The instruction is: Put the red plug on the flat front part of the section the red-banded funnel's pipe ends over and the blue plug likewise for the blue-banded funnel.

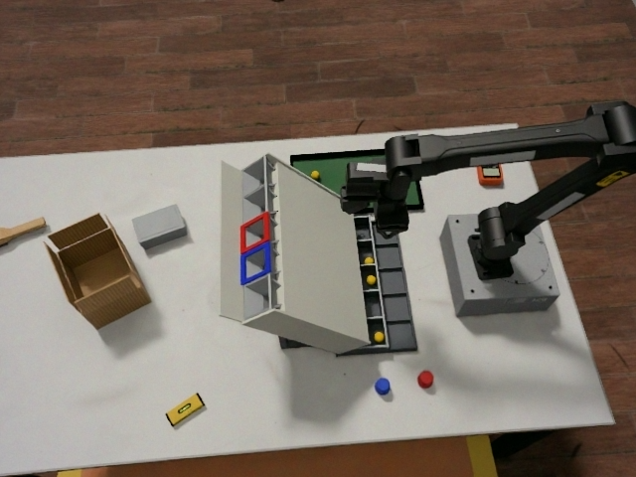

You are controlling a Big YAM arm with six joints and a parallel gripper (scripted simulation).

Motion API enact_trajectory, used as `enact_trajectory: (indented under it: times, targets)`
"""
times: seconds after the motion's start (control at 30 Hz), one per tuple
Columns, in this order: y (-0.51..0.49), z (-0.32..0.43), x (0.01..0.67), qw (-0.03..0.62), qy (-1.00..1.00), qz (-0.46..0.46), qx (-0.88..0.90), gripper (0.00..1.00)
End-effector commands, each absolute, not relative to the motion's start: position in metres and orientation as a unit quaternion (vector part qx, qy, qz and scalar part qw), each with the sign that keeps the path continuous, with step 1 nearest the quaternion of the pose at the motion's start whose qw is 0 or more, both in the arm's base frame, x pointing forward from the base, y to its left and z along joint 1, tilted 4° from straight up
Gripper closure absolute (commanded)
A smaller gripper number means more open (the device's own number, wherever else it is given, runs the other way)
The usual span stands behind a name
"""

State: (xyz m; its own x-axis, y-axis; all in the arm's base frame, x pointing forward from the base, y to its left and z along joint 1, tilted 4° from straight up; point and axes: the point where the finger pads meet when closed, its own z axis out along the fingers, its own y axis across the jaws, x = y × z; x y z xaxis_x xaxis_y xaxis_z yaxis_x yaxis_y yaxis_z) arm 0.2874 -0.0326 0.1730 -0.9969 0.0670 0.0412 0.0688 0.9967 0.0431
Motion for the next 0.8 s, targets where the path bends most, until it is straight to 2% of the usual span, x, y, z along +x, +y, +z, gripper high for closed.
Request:
enact_trajectory:
  times: [0.0,0.77]
  targets:
    - [-0.0354,0.1786,0.2938,0.008,-0.999,-0.021,-0.034,0.41]
    - [-0.0328,0.1757,0.2901,0.014,-0.999,-0.022,-0.034,0.41]
